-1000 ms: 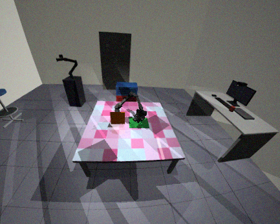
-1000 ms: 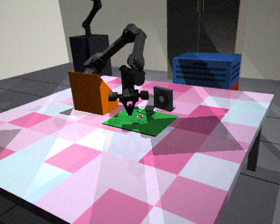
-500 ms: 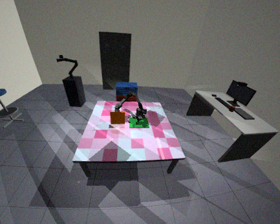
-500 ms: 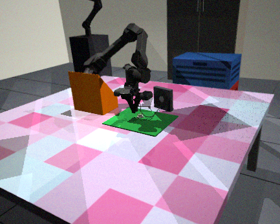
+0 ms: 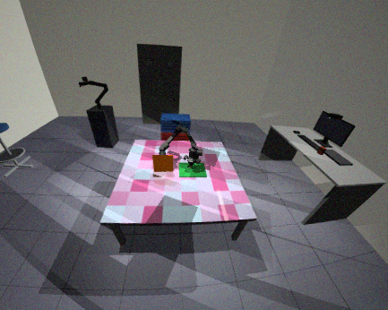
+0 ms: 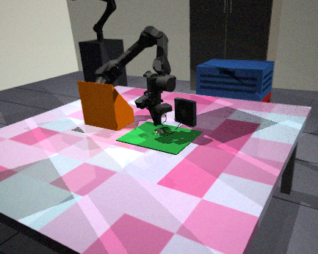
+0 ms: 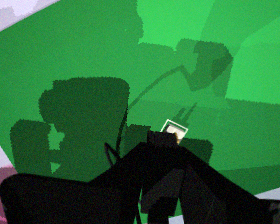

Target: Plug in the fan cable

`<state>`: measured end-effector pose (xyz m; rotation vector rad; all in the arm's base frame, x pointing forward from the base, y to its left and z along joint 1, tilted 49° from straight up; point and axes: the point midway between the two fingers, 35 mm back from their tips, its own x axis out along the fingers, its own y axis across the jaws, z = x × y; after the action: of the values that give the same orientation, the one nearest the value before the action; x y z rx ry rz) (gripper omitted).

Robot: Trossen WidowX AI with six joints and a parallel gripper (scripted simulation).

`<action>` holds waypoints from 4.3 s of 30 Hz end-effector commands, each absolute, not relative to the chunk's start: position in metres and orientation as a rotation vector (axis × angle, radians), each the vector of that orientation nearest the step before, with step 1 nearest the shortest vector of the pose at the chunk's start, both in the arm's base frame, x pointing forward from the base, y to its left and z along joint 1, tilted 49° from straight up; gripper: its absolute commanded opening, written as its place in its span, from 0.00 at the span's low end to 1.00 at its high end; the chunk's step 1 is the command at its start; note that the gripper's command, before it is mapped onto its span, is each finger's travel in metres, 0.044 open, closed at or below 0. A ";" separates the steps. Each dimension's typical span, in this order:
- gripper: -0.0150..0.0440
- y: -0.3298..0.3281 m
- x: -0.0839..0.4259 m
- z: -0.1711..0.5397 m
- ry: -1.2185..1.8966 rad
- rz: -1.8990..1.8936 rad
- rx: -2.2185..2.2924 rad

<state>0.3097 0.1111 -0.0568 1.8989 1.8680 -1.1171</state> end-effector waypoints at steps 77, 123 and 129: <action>0.25 0.137 0.295 -0.057 1.759 -1.547 2.091; 0.25 0.143 0.294 -0.060 1.760 -1.544 2.089; 0.25 0.143 0.294 -0.060 1.760 -1.544 2.089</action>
<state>0.2952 0.1422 -0.0592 2.0882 1.7575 -1.5362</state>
